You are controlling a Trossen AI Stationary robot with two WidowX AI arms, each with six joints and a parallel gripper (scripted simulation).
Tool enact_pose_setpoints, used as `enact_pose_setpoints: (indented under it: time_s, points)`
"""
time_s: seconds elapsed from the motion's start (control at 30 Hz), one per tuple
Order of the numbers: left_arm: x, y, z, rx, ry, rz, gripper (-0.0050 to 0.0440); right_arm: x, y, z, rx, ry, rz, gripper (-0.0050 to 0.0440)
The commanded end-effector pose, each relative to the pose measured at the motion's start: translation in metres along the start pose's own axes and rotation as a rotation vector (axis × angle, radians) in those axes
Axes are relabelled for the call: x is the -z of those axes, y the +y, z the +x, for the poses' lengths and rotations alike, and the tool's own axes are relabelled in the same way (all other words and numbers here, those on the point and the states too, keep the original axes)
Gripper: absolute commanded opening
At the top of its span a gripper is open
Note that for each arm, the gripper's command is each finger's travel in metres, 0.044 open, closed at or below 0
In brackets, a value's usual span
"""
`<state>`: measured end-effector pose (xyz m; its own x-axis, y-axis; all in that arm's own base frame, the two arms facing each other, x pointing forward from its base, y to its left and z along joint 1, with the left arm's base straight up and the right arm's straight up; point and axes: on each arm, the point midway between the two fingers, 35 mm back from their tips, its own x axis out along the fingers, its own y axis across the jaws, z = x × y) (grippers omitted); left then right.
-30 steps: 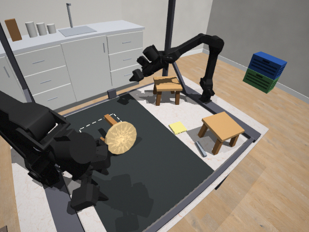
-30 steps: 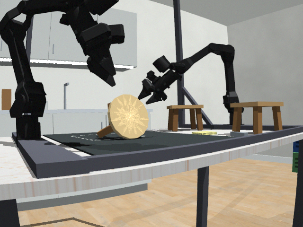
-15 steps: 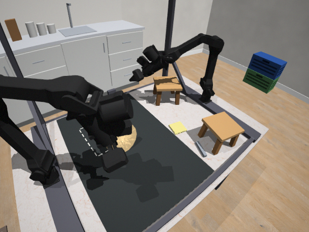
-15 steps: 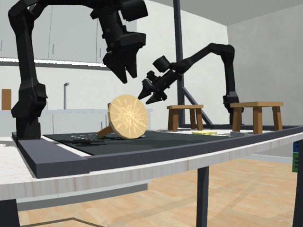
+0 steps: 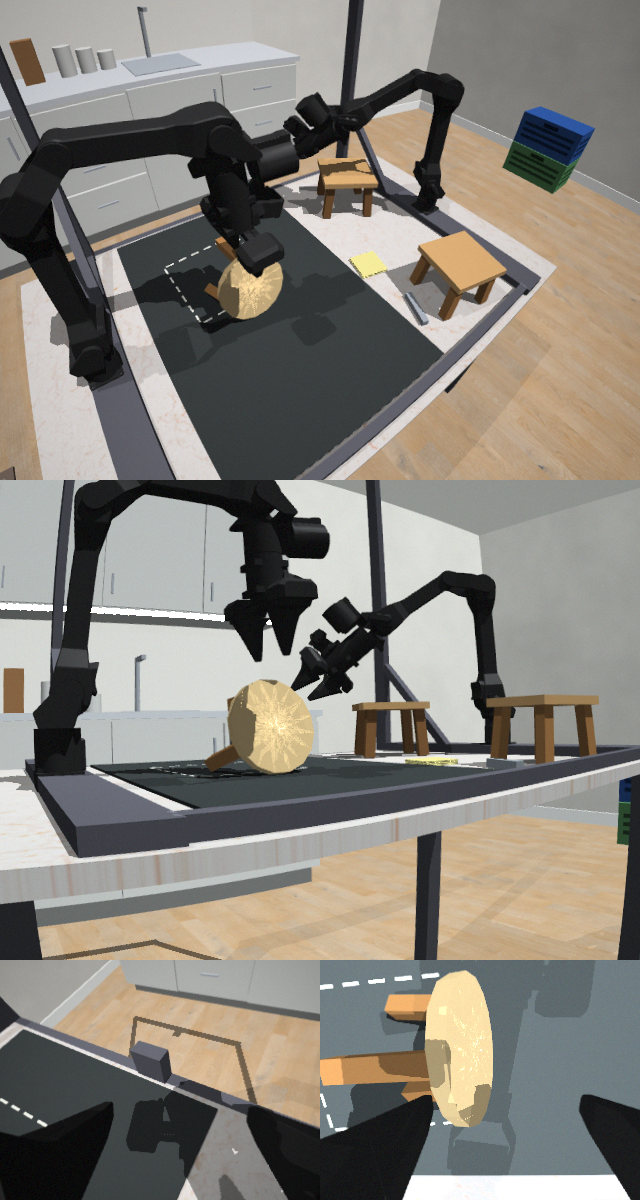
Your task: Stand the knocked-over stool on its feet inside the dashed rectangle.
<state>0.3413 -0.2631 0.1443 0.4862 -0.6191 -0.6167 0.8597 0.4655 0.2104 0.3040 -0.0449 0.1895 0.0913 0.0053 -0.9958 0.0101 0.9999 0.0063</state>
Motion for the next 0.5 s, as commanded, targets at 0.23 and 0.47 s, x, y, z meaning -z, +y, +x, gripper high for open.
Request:
enact_pose_setpoints:
  time_s: [0.23, 0.47]
  points:
    - [-0.011, 0.004, -0.006, -0.014, -0.029, 0.007, 0.0400, -0.018, 0.045, -0.007, 0.006, 0.065, -0.069, 0.0400]
    - [-0.011, 0.004, -0.006, -0.014, -0.029, 0.007, 0.0400, -0.018, 0.046, -0.008, 0.003, 0.063, -0.074, 0.0400]
